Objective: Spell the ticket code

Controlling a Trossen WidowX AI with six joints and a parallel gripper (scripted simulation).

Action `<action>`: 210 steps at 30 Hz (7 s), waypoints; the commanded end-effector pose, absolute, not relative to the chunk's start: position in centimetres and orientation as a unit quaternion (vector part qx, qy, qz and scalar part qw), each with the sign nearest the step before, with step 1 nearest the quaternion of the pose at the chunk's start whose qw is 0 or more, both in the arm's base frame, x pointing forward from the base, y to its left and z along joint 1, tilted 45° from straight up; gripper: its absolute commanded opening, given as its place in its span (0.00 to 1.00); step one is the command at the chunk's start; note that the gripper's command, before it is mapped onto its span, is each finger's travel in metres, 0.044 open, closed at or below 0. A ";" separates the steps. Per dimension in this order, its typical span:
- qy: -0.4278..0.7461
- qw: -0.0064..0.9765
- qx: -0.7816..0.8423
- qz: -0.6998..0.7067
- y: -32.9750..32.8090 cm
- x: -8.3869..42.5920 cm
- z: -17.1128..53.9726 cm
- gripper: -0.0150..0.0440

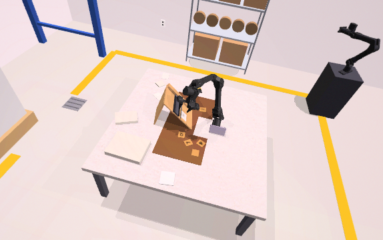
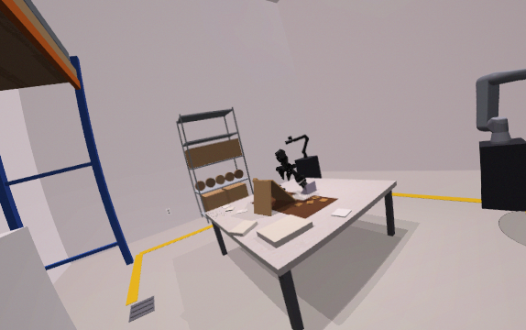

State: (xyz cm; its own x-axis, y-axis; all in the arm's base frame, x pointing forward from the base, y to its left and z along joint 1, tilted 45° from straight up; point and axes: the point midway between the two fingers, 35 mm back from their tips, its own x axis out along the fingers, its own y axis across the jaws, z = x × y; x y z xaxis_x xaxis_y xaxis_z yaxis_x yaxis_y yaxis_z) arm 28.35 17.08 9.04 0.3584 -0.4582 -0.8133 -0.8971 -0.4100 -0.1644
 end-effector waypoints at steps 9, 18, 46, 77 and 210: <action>0.623 0.277 -0.664 0.305 12.8 28.3 -5.4 0.83; 0.651 0.258 -0.650 0.296 11.4 27.4 -7.2 0.83; 0.651 0.258 -0.650 0.295 7.6 27.3 -10.8 0.83; 0.651 0.258 -0.650 0.295 7.9 27.2 -10.4 0.38; 0.367 0.851 -0.368 -0.074 19.8 31.0 -0.8 0.25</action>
State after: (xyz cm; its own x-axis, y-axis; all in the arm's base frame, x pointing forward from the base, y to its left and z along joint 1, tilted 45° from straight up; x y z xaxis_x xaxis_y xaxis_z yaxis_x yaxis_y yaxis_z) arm 30.91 19.90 -0.97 0.7179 -0.3965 -0.5721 -0.1435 0.7199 -0.6791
